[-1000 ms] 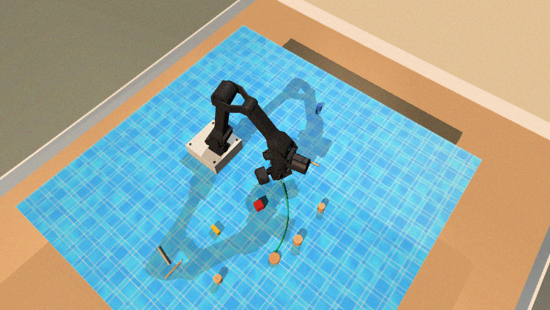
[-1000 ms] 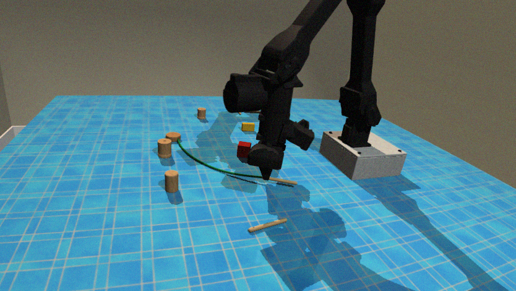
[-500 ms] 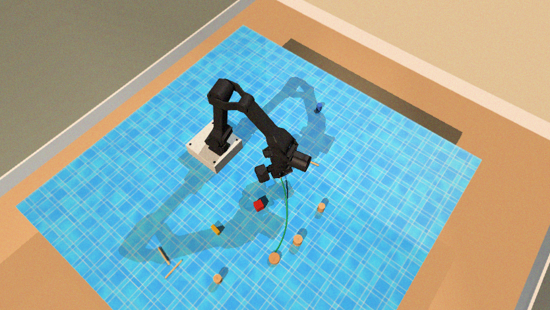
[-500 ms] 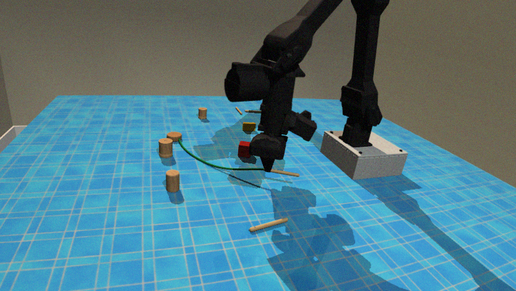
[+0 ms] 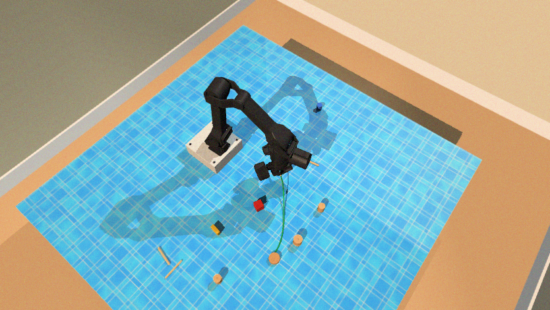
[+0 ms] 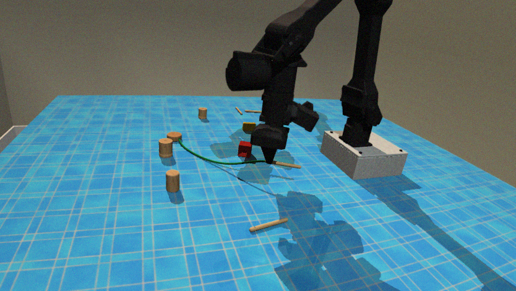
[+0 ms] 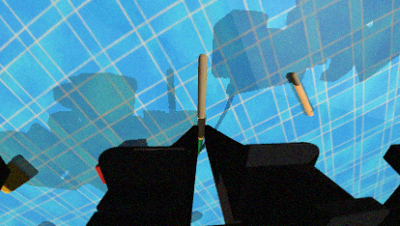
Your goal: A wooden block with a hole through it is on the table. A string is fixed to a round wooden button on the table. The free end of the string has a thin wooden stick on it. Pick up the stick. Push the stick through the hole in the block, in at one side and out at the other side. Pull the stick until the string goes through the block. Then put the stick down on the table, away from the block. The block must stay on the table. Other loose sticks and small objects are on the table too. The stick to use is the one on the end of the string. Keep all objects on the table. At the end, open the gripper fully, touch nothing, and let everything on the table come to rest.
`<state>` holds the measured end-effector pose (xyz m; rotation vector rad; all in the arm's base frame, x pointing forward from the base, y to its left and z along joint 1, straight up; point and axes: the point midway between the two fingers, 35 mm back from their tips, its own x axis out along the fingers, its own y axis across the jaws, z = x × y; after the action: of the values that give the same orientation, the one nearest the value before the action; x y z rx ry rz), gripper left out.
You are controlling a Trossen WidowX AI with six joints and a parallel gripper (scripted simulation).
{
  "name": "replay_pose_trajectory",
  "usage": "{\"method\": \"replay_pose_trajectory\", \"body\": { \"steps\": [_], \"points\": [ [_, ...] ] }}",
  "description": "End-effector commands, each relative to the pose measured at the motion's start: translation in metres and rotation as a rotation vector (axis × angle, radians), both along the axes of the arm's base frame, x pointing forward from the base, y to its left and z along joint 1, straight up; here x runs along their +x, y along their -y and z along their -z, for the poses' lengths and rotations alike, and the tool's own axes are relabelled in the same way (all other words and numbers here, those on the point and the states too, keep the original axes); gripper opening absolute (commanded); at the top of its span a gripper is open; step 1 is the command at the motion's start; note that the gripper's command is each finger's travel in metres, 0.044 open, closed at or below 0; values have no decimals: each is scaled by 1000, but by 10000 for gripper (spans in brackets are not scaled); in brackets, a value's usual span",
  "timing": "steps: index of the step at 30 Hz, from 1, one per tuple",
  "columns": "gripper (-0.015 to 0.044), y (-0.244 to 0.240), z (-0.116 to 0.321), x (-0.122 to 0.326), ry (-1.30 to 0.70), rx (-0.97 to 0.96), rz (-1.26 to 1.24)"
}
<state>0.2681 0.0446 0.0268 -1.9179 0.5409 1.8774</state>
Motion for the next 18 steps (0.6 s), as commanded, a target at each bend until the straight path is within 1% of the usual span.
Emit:
{"method": "replay_pose_trajectory", "body": {
  "steps": [1,18],
  "points": [
    [0,0,-6,1,5,1,0],
    [0,7,-18,7,-35,11,-1]
  ]
}}
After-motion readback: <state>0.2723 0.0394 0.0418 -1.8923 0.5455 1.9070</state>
